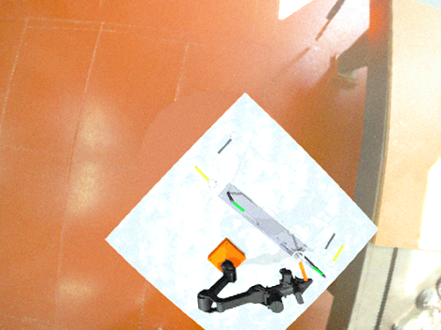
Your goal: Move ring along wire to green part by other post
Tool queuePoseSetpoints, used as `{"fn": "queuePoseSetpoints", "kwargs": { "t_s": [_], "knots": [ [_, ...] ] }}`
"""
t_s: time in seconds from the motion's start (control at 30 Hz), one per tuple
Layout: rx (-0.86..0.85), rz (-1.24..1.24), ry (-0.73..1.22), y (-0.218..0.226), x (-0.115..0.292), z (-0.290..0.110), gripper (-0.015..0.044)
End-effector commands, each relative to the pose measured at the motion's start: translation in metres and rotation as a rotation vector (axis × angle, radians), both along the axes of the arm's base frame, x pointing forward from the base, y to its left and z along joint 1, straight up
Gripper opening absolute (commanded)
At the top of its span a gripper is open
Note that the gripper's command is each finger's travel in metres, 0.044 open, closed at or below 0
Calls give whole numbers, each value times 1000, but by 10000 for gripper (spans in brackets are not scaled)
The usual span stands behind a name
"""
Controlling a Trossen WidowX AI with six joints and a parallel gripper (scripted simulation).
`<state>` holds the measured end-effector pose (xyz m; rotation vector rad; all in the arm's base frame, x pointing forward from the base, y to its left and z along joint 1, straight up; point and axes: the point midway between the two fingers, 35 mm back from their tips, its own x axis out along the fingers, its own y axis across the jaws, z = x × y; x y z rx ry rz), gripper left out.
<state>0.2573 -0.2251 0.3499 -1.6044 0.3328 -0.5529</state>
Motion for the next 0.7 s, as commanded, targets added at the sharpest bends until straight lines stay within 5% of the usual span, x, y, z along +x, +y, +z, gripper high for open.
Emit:
{"fn": "queuePoseSetpoints", "kwargs": {
  "t_s": [0.0,0.67],
  "knots": [
    [-71,2,7,0,0,0,-150],
    [-41,2,-3,-6,0,-23,-150]
  ]
}}
